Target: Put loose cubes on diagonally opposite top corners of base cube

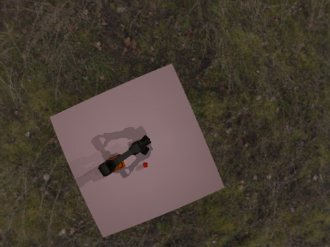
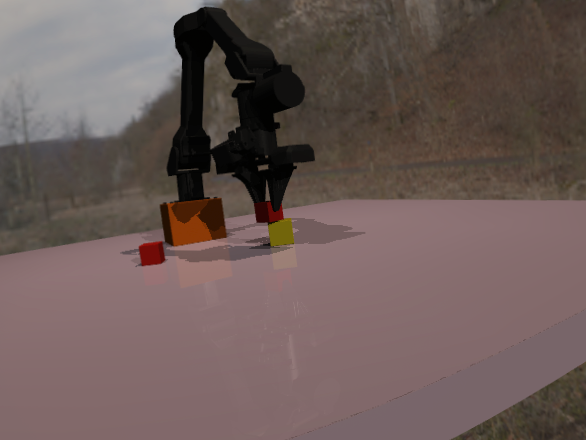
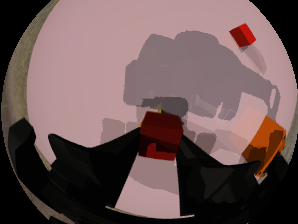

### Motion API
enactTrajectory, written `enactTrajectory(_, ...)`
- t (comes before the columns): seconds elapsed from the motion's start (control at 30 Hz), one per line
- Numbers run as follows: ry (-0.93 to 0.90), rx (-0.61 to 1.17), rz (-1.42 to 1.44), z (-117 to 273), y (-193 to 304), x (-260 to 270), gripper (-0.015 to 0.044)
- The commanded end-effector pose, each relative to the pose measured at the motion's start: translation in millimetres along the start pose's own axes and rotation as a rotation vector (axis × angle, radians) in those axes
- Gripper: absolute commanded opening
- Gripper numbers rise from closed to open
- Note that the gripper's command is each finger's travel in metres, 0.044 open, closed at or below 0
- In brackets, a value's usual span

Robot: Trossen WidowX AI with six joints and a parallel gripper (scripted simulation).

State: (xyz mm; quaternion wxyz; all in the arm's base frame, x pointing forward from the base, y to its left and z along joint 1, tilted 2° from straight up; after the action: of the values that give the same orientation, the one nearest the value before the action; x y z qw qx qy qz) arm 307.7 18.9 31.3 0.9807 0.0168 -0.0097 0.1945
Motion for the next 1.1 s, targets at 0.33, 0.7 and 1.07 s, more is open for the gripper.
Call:
enactTrajectory(0.33, 0.000, 0.000, 0.000, 8, 0, 0, 0.0205)
enactTrajectory(0.7, 0.000, 0.000, 0.000, 27, 0, 0, 0.0205)
enactTrajectory(1.07, 0.001, -0.001, 0.188, 31, -15, -8, 0.0265)
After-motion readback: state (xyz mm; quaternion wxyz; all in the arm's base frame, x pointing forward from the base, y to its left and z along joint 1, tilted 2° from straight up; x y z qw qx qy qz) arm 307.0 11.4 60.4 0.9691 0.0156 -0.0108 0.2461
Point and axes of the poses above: the point midway between the two fingers, 35 mm back from their tips, its own z axis back along the fingers, its own x axis across the jaws, y = z × x, the point moved 2 cm from there along z, back along the fingers, and after that the axes turned 9 degrees about z, right-handed, at the moved point
